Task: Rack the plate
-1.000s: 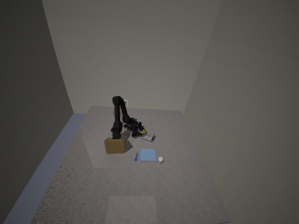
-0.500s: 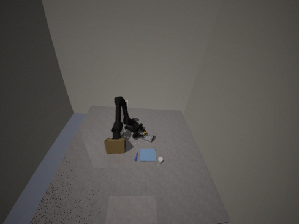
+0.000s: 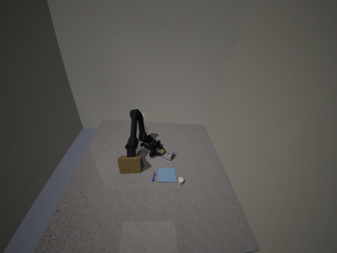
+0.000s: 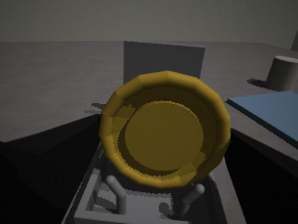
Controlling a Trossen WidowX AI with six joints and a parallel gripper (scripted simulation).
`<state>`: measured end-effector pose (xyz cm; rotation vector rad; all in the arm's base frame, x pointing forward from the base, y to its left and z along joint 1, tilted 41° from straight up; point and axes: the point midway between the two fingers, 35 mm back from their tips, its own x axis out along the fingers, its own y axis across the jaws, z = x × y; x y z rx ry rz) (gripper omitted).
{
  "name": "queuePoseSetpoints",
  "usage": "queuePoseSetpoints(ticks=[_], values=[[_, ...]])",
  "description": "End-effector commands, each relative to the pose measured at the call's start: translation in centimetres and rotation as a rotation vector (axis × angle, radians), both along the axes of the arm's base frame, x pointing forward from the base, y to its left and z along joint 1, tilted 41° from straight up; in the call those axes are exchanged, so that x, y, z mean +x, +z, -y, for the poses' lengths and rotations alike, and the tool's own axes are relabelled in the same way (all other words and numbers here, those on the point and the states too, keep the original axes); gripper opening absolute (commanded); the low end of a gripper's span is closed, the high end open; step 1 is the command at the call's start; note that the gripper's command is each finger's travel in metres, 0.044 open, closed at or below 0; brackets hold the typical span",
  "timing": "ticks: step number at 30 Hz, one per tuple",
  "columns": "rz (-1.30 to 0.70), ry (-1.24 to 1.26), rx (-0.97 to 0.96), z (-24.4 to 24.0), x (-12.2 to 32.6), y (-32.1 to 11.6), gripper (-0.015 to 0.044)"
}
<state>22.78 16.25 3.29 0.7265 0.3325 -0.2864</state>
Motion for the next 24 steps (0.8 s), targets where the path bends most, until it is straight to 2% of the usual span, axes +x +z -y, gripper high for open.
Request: queuePoseSetpoints(ticks=[1, 15, 21, 24], values=[[-0.001, 0.001, -0.002, 0.0, 0.0, 0.0, 0.0026], [0.0, 0.0, 0.0, 0.0, 0.0, 0.0, 0.0394], [-0.001, 0.0, 0.0, 0.1, 0.0, 0.1, 0.04], [-0.009, -0.003, 0.0, 1.0, 0.6, 1.7, 0.04]])
